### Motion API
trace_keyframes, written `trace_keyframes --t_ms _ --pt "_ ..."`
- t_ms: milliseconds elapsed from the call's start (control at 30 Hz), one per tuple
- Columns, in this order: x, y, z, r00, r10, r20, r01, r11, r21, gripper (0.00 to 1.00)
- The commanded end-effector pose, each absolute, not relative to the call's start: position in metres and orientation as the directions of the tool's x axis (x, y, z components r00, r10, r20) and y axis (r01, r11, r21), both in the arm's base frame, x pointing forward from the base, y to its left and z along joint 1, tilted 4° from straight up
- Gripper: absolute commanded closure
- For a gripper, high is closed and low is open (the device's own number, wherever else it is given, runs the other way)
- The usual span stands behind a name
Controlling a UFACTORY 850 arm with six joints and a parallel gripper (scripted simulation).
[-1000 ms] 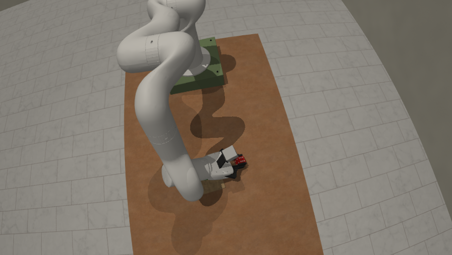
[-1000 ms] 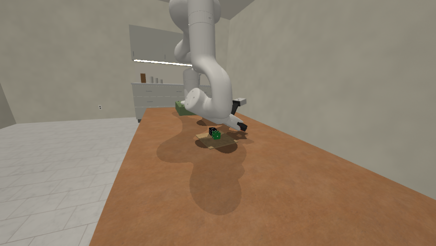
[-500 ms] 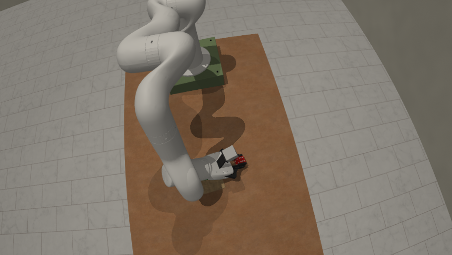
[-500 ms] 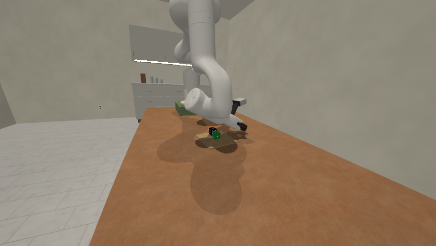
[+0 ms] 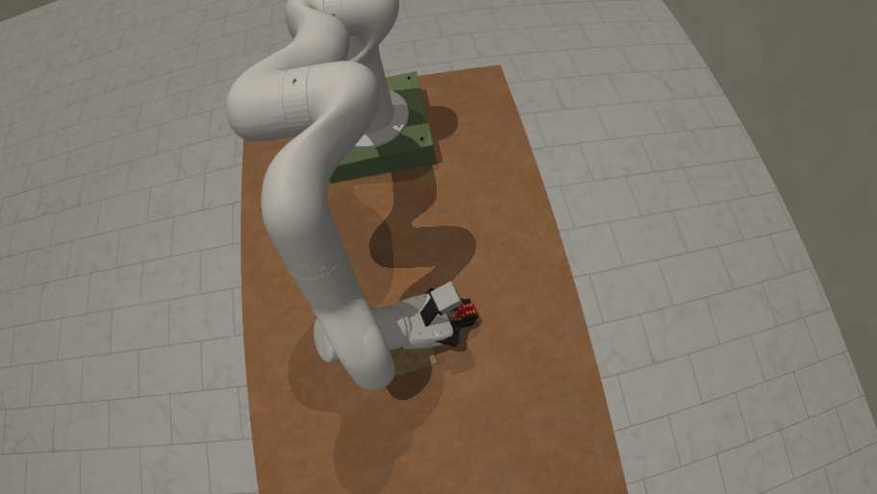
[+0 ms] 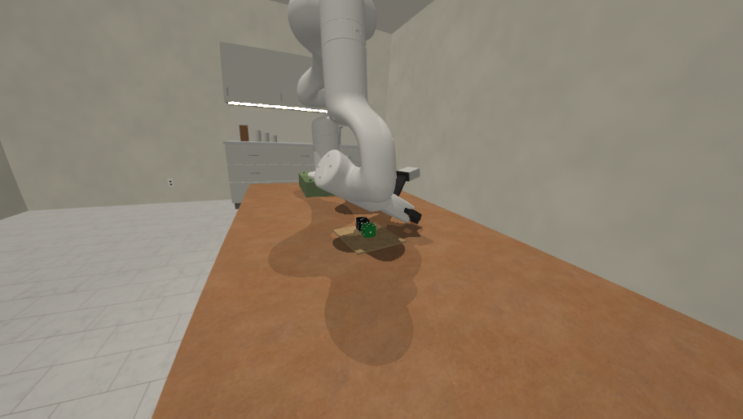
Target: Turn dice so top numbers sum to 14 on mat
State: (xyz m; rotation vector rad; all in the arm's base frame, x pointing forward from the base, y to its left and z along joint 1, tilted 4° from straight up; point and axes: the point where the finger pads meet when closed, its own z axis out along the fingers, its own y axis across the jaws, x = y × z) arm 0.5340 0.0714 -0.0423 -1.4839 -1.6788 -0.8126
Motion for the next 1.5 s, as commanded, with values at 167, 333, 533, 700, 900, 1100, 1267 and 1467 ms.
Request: trace_keyframes --t_ms 167,333,533,700,900,1100,1267,1467 --pt "0.535 0.071 -0.044 -0.059 0.523 0.851 0.991 0.13 -0.012 0.73" --pt "0.535 0.071 -0.047 -0.059 0.523 0.851 0.991 0.13 -0.012 0.73" --pt "0.535 0.071 -0.051 -0.059 0.523 0.851 0.991 0.13 -0.012 0.73" --pt "0.535 0.071 -0.053 -0.059 0.523 0.851 0.991 0.13 -0.012 0.73" --pt "0.535 0.071 -0.054 -0.059 0.523 0.851 0.991 0.13 -0.012 0.73" --pt "0.535 0.071 -0.054 -0.059 0.523 0.851 0.991 0.13 -0.012 0.73" --pt "0.535 0.071 -0.054 -0.059 0.523 0.851 0.991 0.13 -0.012 0.73" --pt "0.535 0.071 -0.054 -0.059 0.523 0.851 0.991 0.13 -0.012 0.73"
